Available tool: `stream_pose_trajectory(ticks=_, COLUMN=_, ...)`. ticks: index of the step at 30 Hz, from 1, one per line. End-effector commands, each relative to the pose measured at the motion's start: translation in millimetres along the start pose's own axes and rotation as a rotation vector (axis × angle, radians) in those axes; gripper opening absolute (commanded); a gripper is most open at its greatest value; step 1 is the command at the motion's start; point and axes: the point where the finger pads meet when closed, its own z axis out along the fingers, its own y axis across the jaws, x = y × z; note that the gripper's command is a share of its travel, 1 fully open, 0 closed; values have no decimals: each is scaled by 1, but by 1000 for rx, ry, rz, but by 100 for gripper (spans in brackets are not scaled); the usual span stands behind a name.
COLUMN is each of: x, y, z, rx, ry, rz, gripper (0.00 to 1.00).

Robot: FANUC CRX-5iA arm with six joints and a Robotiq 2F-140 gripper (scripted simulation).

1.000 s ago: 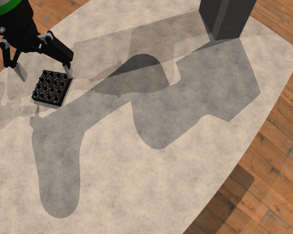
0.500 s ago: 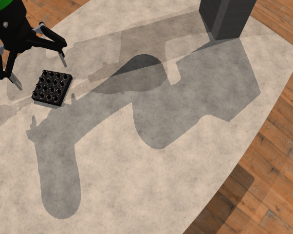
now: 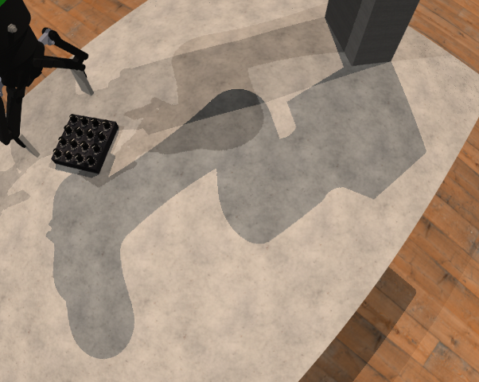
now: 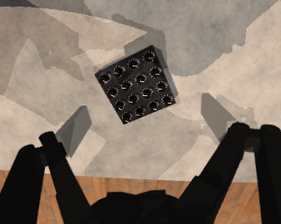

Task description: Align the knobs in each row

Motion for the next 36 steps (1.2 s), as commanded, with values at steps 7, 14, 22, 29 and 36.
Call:
stream_pose_trajectory(ticks=7, x=-6, y=4, z=-2, rx=35, ry=-17, rz=-253, gripper=100)
stream_pose_trajectory(ticks=14, x=-6, y=4, z=-3, rx=35, ry=-17, rz=-268, gripper=100)
stream_pose_trajectory(ticks=22, x=-6, y=4, z=-3, rx=35, ry=-17, rz=-268, gripper=12)
stream_pose_trajectory(ticks=29, x=-6, y=4, z=-3, rx=35, ry=-17, rz=-268, gripper=12)
stream_pose_trajectory(ticks=36, x=-6, y=4, z=-3, rx=35, ry=-17, rz=-268, gripper=12)
